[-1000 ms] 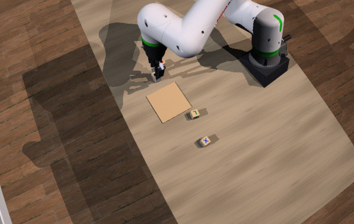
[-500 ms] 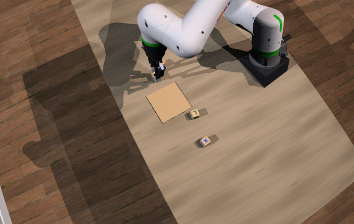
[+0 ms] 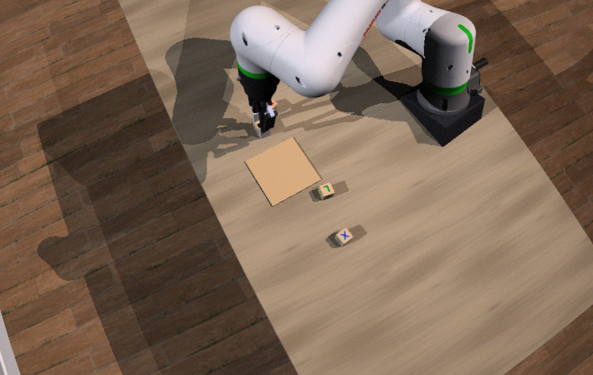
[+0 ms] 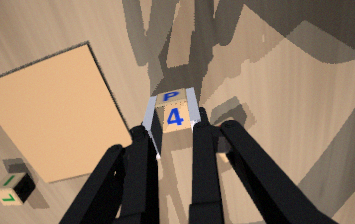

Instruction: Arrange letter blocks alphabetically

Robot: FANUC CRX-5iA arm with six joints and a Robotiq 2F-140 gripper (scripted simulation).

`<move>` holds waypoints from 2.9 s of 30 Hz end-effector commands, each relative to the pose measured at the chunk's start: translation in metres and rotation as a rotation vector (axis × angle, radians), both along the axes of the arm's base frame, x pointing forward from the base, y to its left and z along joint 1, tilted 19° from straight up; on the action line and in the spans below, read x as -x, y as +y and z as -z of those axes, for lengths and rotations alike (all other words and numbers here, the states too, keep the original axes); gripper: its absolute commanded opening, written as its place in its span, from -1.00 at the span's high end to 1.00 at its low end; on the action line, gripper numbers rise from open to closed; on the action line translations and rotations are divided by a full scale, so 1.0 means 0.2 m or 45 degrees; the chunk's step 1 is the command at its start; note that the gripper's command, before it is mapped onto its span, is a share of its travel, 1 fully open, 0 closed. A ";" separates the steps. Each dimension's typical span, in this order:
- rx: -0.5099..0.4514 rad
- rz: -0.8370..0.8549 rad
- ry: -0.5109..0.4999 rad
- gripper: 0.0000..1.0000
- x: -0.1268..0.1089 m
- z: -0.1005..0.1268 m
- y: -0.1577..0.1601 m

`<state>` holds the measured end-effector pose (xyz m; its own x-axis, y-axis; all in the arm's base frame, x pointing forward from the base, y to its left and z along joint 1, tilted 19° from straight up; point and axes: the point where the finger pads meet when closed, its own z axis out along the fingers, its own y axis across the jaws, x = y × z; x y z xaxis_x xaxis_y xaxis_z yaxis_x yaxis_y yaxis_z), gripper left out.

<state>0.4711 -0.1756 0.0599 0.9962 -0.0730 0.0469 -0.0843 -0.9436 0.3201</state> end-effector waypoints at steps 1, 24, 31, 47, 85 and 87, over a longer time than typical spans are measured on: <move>0.000 0.000 -0.001 0.68 0.00 0.00 0.00; 0.000 0.000 -0.001 0.54 0.00 0.00 0.00; 0.000 0.000 -0.001 0.44 0.00 0.00 0.00; 0.000 0.000 -0.001 0.44 0.00 -0.07 0.02; 0.000 0.000 -0.001 -1.00 0.01 -0.43 0.15; 0.000 0.000 -0.001 -1.00 0.01 -0.43 0.15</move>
<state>0.4692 -0.1465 0.1451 0.9962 -0.0731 0.0469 -0.0843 -0.9436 0.3202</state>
